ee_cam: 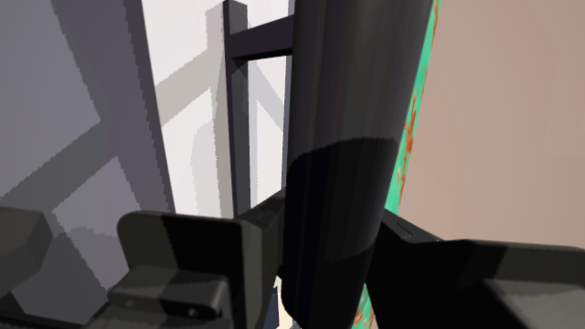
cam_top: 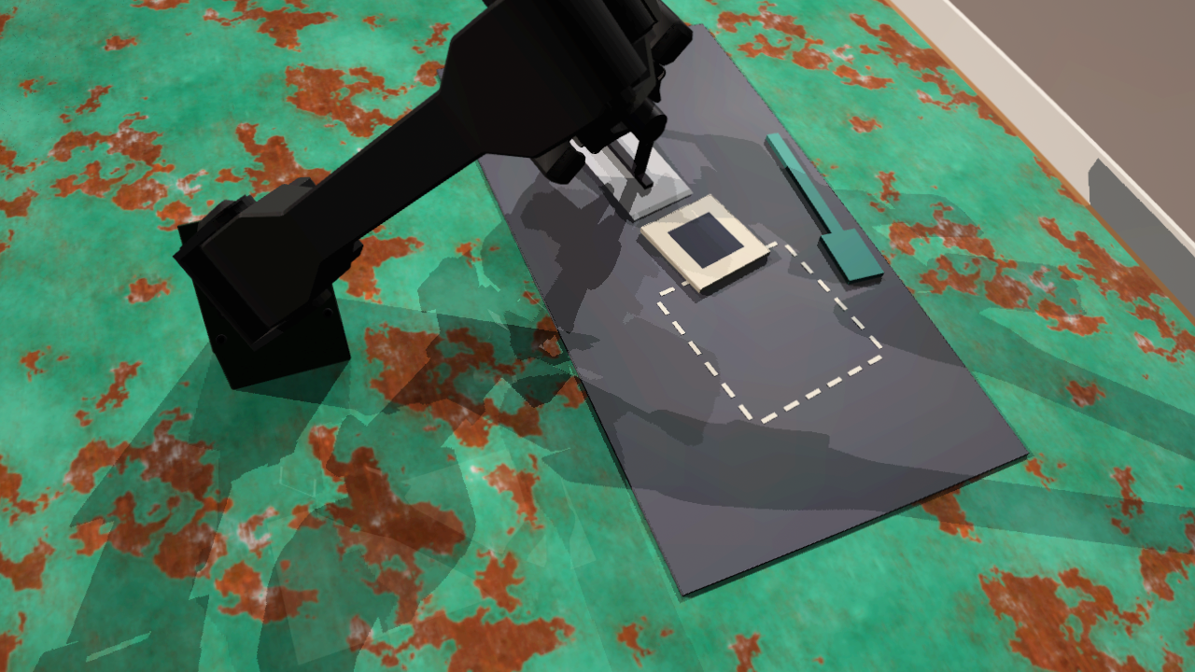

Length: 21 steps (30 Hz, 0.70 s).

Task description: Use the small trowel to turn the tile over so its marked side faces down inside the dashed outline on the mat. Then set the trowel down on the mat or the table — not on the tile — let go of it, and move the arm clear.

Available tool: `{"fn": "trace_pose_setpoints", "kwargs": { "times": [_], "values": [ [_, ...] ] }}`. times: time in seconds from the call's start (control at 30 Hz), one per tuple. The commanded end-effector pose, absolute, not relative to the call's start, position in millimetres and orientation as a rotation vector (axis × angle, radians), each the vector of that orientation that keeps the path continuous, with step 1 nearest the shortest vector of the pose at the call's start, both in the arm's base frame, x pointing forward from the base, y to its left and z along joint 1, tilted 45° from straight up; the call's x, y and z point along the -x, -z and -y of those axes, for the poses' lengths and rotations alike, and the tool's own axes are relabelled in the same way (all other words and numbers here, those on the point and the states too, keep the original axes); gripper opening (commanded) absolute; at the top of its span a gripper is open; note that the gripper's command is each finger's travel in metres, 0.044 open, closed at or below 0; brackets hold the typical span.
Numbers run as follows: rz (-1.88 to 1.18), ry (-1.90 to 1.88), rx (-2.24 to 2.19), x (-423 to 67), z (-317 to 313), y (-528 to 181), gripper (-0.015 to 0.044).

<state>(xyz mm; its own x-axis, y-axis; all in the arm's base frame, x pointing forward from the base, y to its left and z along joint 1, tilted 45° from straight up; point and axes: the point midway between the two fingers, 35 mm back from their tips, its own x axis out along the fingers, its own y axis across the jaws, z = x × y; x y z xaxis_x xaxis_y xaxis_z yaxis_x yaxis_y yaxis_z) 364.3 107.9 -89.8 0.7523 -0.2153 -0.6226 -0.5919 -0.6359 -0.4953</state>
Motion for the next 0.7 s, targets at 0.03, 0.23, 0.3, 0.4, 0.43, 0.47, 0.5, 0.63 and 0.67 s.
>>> {"fn": "trace_pose_setpoints", "kwargs": {
  "times": [0.03,0.23,0.3,0.4,0.43,0.47,0.5,0.63,0.67],
  "values": [
    [-0.589,-0.685,2.233,-364,-108,92,0.0],
    [-0.589,-0.686,2.233,-367,-102,86,0.0],
    [-0.589,-0.686,2.233,-368,-100,84,0.0],
    [-0.591,-0.685,2.231,-369,-97,80,0.0],
    [-0.591,-0.685,2.23,-370,-96,79,0.0],
    [-0.592,-0.685,2.229,-370,-95,78,0.0],
    [-0.592,-0.684,2.228,-371,-94,77,0.0],
    [-0.592,-0.684,2.229,-372,-90,73,0.0],
    [-0.592,-0.684,2.229,-373,-89,72,0.0]
  ]
}}
